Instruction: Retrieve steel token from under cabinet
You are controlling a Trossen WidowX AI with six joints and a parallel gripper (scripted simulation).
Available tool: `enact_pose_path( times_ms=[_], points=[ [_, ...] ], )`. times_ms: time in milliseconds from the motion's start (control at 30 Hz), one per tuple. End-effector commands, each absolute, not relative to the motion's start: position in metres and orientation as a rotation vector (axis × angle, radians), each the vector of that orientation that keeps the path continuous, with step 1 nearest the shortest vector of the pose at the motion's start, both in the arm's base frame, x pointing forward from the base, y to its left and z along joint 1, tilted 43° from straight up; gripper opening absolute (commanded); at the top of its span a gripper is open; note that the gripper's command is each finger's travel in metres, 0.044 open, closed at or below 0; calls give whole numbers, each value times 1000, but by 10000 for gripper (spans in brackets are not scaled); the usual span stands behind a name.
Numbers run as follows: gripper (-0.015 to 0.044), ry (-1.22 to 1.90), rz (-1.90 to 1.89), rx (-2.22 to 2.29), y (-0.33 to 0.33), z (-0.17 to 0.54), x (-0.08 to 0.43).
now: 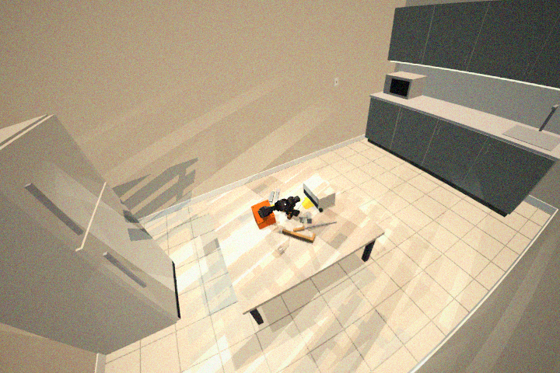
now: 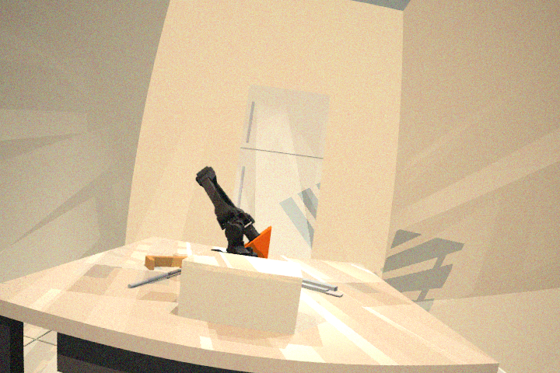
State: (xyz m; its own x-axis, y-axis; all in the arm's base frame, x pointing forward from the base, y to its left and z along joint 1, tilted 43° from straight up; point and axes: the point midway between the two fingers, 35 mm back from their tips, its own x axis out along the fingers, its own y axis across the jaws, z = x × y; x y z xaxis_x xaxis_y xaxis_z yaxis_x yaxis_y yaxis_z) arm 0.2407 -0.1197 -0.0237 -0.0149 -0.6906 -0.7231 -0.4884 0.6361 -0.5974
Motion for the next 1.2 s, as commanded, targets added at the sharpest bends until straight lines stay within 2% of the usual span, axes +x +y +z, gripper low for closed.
enact_pose_path(
  times_ms=[0, 1167],
  points=[
    [0, 1658, -201, -983, -114, -27, 244],
    [0, 1658, -199, -984, -90, -50, 255]
  ],
)
